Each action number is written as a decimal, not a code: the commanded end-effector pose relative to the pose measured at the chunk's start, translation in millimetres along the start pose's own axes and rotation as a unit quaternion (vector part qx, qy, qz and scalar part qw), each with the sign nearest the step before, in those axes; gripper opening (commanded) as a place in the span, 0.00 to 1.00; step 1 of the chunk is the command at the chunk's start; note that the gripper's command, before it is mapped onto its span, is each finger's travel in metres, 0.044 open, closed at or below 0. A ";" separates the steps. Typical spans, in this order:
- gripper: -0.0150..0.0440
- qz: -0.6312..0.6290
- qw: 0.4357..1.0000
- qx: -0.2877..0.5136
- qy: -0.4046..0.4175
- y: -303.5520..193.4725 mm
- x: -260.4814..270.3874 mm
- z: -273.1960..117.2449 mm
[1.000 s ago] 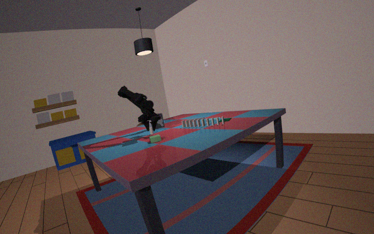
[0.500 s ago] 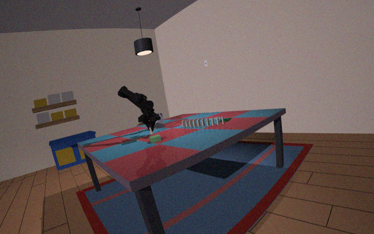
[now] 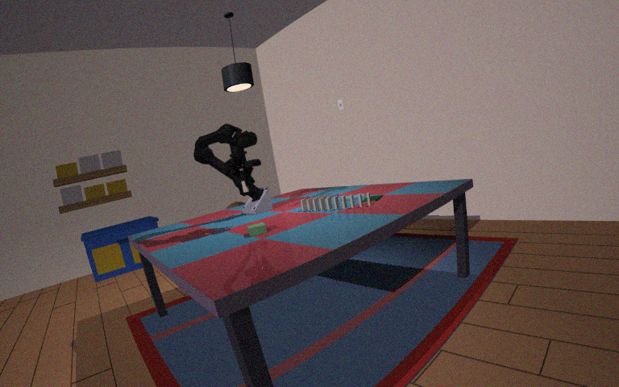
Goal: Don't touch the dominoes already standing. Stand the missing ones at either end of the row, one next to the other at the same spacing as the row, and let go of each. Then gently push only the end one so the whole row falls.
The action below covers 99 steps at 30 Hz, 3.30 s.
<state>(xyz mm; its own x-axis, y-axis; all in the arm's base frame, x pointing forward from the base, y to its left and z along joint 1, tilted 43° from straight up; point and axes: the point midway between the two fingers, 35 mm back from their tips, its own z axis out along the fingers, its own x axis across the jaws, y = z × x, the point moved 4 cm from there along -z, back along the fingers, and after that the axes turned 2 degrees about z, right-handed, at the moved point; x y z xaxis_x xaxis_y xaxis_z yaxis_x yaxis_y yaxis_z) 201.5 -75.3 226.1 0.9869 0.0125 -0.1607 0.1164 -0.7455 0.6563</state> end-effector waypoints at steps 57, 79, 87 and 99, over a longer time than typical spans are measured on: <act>0.44 -0.665 0.746 0.016 -0.007 -186.4 112.8 126.0; 1.00 -0.665 0.746 0.016 -0.007 -186.4 112.8 126.0; 1.00 -0.664 0.748 0.018 0.004 -189.2 123.4 33.5; 0.78 -0.529 0.849 0.019 -0.008 -188.0 110.3 7.2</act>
<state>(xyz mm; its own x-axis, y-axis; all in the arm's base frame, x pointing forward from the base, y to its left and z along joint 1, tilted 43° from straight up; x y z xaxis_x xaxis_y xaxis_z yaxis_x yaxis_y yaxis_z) 294.8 66.4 86.2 0.1564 0.7315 -0.6637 0.9784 -0.2066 0.0029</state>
